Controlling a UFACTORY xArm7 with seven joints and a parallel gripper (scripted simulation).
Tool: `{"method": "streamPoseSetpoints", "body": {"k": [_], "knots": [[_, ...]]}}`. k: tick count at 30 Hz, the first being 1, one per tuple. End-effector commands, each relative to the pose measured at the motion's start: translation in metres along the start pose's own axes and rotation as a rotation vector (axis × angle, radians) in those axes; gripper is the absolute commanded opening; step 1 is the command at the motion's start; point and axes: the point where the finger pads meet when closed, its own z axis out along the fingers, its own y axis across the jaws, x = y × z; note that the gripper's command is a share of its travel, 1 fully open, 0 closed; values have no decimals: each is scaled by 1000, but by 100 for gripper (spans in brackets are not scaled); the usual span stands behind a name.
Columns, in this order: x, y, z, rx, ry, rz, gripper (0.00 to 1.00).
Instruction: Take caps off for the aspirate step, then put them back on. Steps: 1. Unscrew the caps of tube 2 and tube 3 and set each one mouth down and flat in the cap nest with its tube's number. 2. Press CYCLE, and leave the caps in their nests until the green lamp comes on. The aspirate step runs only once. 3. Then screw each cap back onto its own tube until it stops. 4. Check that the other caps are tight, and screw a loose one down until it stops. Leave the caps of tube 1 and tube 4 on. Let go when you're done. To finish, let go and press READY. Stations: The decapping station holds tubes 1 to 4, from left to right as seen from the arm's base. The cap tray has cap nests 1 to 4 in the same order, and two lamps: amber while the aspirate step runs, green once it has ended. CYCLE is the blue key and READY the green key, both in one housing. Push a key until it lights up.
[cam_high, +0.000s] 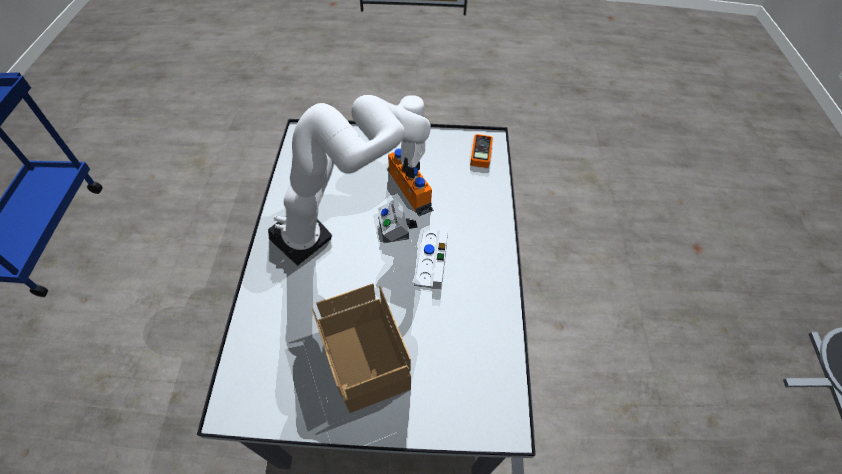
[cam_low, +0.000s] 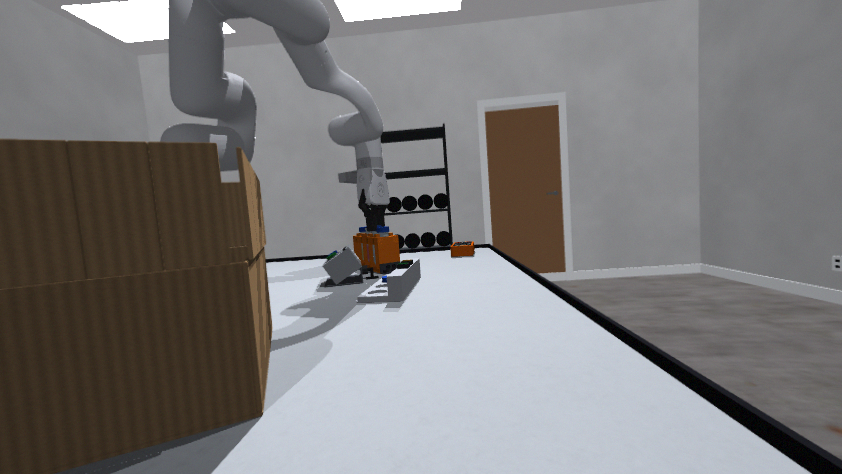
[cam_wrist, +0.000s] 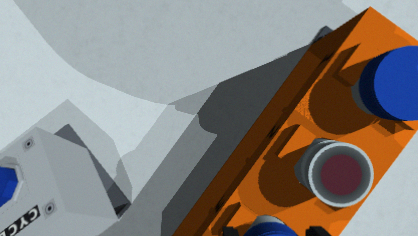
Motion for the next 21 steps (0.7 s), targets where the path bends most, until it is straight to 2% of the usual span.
{"method": "streamPoseSetpoints", "body": {"k": [1,5,6,16,17,19,21], "knots": [[-1,2,-2,-17,21,-153,0],[-1,2,-2,-17,21,-153,0],[-1,2,-2,-17,21,-153,46],[-1,2,-2,-17,21,-153,46],[-1,1,-2,-17,21,-69,46],[-1,1,-2,-17,21,-69,46],[-1,1,-2,-15,23,97,46]]}}
